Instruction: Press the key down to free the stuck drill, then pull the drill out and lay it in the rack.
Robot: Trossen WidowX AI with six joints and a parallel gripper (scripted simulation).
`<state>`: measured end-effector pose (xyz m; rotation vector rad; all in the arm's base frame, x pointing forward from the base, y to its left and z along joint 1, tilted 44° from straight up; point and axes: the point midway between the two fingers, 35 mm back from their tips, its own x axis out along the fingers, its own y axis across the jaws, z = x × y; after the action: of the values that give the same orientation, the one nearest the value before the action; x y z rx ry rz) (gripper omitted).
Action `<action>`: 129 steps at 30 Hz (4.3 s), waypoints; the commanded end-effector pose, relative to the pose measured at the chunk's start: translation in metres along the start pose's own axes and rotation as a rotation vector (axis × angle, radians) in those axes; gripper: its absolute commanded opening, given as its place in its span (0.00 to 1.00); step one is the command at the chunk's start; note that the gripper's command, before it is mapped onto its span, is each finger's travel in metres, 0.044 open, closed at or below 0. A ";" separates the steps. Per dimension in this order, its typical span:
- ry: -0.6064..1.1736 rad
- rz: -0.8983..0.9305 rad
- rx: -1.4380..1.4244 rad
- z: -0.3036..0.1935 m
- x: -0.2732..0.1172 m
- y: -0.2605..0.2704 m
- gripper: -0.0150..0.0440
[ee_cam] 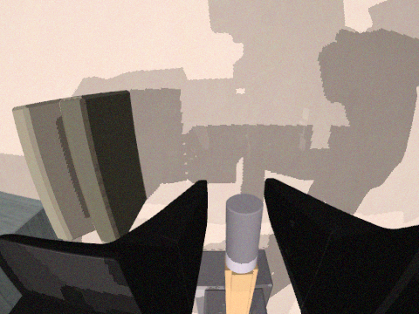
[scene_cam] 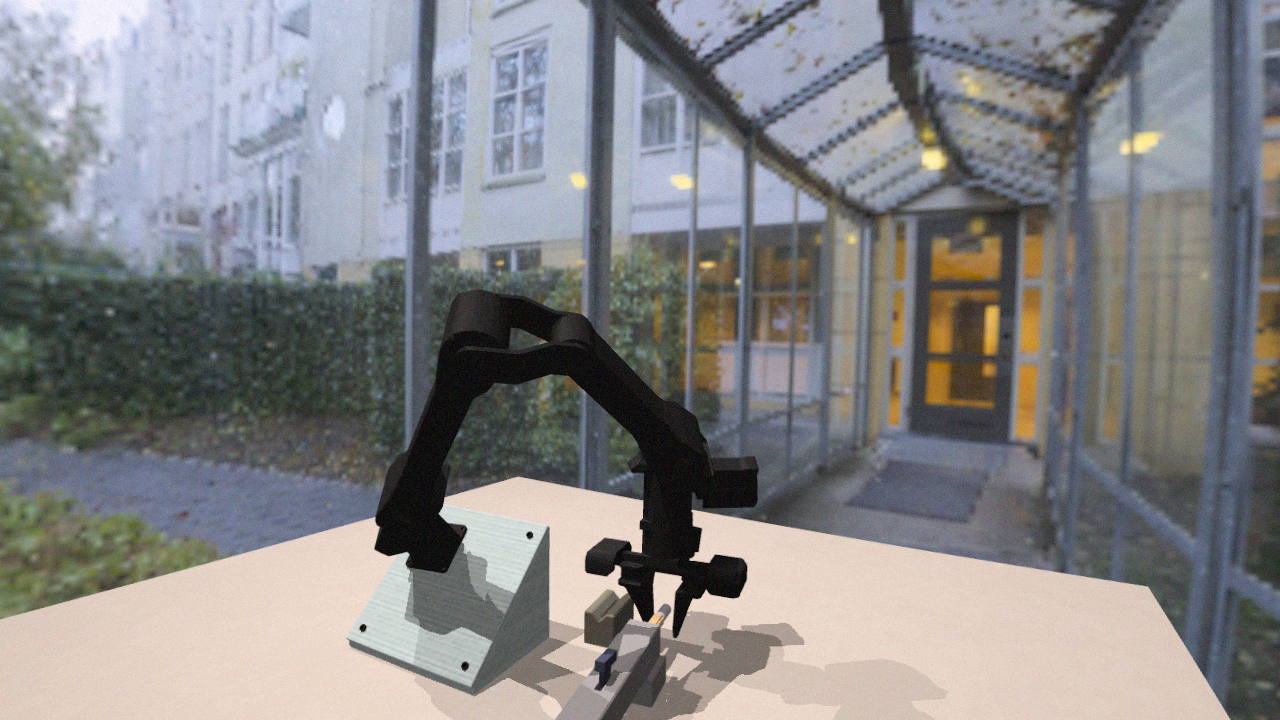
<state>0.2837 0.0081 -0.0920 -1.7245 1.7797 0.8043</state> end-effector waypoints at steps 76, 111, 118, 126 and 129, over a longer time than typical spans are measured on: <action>-0.002 -0.005 0.001 -0.015 0.005 0.000 0.25; -0.002 -0.005 0.001 -0.015 0.004 0.001 0.25; -0.002 -0.005 0.001 -0.015 0.004 0.001 0.25; -0.002 -0.005 0.001 -0.015 0.004 0.001 0.25; -0.002 -0.005 0.001 -0.015 0.004 0.001 0.25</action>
<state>0.2824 -0.0069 -0.0853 -1.7227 1.7769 0.8092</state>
